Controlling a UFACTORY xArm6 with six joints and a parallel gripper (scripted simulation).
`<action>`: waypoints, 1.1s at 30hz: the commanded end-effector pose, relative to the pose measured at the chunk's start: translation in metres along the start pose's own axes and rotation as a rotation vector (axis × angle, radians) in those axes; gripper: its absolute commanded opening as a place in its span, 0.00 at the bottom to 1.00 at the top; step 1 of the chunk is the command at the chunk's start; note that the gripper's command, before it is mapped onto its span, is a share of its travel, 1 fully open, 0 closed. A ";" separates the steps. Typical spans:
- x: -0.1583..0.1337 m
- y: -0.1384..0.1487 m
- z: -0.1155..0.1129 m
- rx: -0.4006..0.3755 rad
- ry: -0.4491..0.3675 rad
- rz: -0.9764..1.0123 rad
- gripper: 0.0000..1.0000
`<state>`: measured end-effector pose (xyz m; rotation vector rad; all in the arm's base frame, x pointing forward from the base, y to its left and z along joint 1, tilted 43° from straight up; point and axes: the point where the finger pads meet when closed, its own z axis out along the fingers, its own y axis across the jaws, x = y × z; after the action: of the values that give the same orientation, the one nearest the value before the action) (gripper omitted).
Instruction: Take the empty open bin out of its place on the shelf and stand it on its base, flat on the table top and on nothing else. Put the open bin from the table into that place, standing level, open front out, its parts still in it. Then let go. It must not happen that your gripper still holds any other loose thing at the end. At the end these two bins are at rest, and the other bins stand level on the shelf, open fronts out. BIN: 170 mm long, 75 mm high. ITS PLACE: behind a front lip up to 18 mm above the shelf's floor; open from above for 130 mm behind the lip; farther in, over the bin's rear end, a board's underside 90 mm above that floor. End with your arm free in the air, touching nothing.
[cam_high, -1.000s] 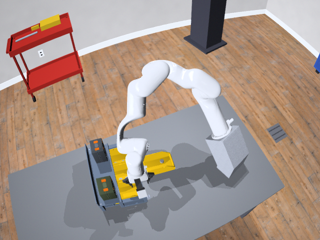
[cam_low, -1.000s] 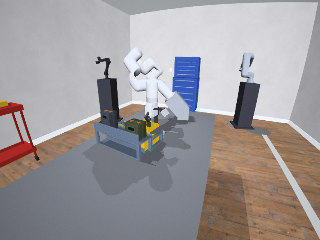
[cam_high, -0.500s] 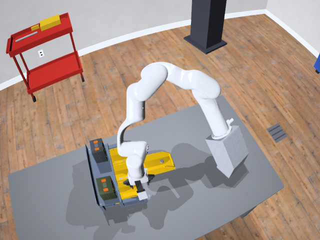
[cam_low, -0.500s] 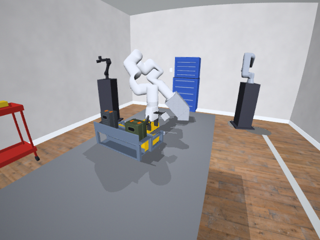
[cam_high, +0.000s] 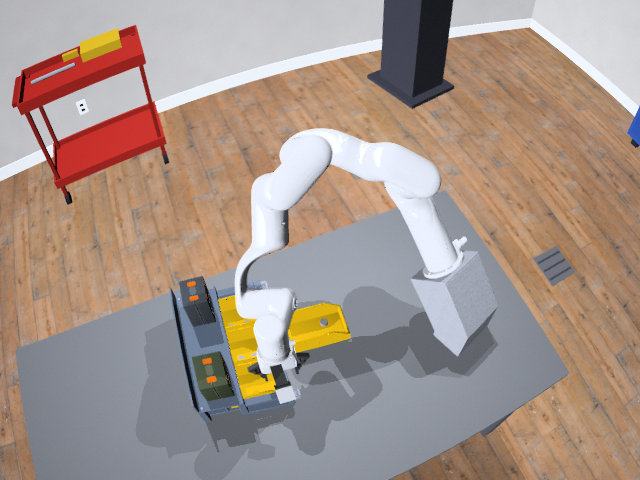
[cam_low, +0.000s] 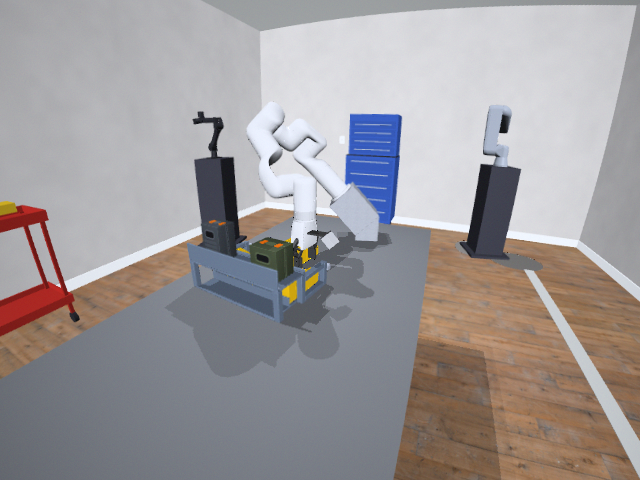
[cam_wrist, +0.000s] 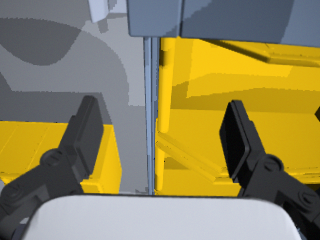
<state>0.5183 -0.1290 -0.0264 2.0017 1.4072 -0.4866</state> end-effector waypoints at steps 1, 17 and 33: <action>0.001 0.002 0.003 -0.003 0.002 0.001 0.95; 0.001 0.002 0.010 -0.003 0.002 0.001 0.95; 0.001 0.002 0.010 -0.003 0.002 0.001 0.95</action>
<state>0.5194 -0.1366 -0.0346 2.0016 1.4071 -0.4861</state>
